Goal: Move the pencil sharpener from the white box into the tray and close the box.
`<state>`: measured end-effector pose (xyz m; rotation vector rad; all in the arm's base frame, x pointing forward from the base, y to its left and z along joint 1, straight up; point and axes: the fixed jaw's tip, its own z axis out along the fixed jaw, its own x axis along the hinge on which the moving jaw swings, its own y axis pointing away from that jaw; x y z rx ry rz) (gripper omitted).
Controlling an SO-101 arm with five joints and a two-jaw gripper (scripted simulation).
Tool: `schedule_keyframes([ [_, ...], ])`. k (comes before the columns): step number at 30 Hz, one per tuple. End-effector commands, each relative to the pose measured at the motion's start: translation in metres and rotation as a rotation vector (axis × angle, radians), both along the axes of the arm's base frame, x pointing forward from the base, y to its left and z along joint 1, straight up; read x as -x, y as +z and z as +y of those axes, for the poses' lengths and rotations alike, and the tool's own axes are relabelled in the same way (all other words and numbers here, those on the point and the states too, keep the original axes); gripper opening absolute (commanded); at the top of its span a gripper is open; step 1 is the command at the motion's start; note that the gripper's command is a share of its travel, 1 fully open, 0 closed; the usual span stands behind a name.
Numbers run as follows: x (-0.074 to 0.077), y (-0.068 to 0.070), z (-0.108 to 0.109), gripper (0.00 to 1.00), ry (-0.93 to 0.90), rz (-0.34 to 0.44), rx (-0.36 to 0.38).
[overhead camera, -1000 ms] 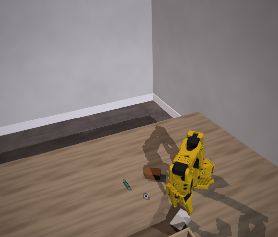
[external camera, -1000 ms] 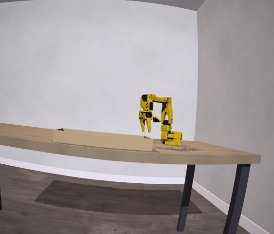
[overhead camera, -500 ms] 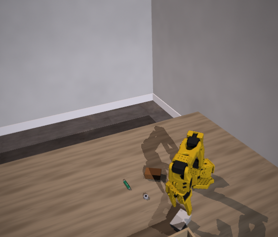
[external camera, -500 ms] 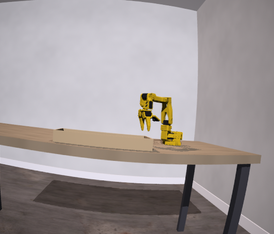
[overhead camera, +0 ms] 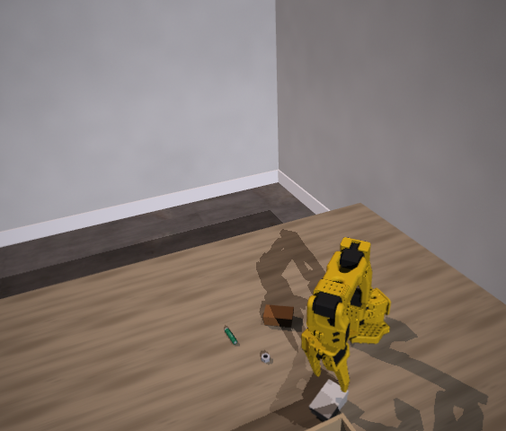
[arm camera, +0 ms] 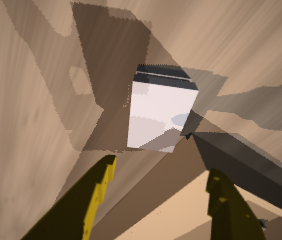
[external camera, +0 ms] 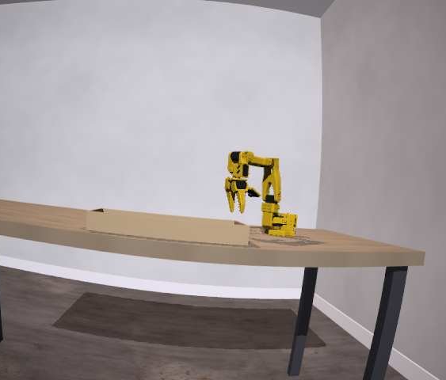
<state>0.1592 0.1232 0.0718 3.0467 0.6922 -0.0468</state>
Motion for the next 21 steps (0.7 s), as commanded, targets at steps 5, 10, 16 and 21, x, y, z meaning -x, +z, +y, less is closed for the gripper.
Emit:
schedule_keyframes([
  [5, -0.0043, 0.0058, 0.0008, 0.30, -0.002, -0.025, -0.023],
  [10, -0.0044, 0.0038, 0.0002, 0.30, -0.002, -0.025, -0.023],
  [16, -0.0045, 0.0026, -0.0001, 0.30, -0.002, -0.025, -0.023],
  [21, -0.0044, 0.0024, -0.0002, 0.30, -0.002, -0.025, -0.023],
])
